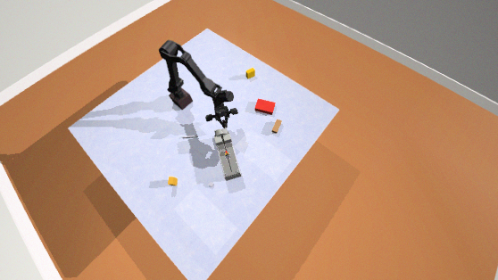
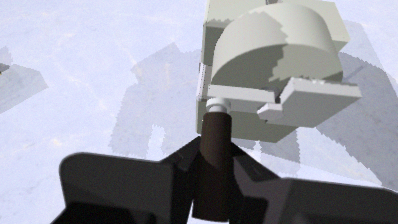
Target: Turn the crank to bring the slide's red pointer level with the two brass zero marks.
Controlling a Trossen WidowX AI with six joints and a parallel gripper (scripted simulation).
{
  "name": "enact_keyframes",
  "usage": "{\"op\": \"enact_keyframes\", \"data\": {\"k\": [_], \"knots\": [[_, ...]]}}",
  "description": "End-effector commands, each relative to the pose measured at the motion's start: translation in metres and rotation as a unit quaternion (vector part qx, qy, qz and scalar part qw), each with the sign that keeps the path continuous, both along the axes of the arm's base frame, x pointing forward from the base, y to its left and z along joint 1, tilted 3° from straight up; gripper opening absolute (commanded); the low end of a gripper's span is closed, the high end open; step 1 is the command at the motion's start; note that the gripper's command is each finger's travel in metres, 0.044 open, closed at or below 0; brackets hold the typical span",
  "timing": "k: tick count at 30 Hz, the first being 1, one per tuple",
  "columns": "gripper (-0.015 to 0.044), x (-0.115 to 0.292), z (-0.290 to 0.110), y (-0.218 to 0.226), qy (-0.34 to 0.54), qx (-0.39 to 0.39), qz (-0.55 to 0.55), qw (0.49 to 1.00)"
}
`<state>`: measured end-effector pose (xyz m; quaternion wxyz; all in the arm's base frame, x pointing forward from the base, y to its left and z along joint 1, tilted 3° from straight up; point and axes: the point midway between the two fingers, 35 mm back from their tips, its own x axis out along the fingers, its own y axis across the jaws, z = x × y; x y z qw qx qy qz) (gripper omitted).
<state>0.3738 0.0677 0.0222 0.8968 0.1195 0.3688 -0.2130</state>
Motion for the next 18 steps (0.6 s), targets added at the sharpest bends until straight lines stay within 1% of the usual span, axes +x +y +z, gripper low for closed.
{"op": "enact_keyframes", "data": {"k": [1, 9, 18], "knots": [[0.0000, 0.000, 0.000, 0.000, -0.003, 0.001, -0.003, 1.000], [0.0000, 0.000, -0.001, 0.000, -0.003, 0.001, -0.003, 1.000], [0.0000, 0.000, -0.014, 0.000, -0.003, 0.001, -0.003, 1.000]]}}
